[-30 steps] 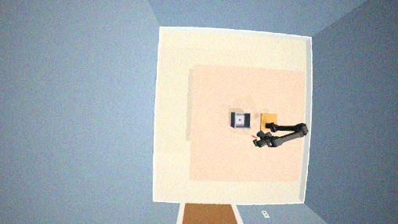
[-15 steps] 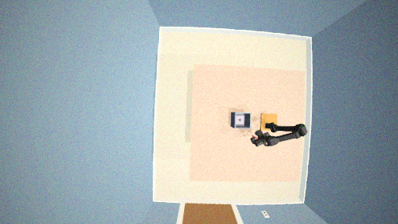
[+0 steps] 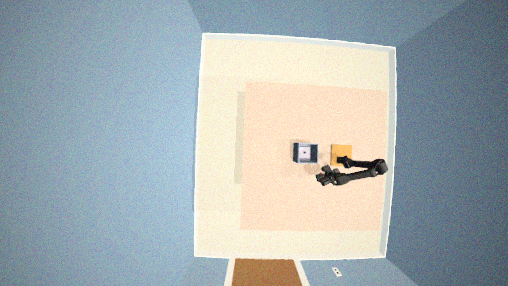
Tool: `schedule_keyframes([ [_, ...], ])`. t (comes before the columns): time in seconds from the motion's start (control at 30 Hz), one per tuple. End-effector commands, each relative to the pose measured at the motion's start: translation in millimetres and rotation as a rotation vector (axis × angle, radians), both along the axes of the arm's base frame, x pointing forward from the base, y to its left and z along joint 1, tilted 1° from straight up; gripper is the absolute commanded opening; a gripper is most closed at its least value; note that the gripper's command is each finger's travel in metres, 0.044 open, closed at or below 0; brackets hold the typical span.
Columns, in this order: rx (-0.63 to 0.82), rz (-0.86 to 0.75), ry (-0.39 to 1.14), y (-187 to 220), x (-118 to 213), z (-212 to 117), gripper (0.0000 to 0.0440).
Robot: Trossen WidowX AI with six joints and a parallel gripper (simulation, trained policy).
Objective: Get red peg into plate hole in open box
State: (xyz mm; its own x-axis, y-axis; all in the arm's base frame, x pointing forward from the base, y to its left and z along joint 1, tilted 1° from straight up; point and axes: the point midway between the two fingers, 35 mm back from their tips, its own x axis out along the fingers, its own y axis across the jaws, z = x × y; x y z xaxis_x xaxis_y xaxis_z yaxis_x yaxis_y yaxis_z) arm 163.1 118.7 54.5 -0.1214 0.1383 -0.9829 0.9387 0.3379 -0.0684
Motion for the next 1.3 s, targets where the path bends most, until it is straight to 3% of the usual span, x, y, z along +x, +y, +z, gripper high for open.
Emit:
schedule_keyframes([
  [0.0,-0.005,0.000,-0.003,0.3,2.2,-3.2,0.0159],
  [0.17,0.008,0.019,-0.017,4.2,6.8,-2.5,0.0034],
  [0.23,0.021,0.020,-0.025,5.6,8.3,0.1,0.0011],
  [0.77,0.166,0.020,-0.202,15.4,33.0,63.7,0.0000],
  [1.27,0.129,0.011,-0.399,-20.8,57.7,132.6,0.0000],
])
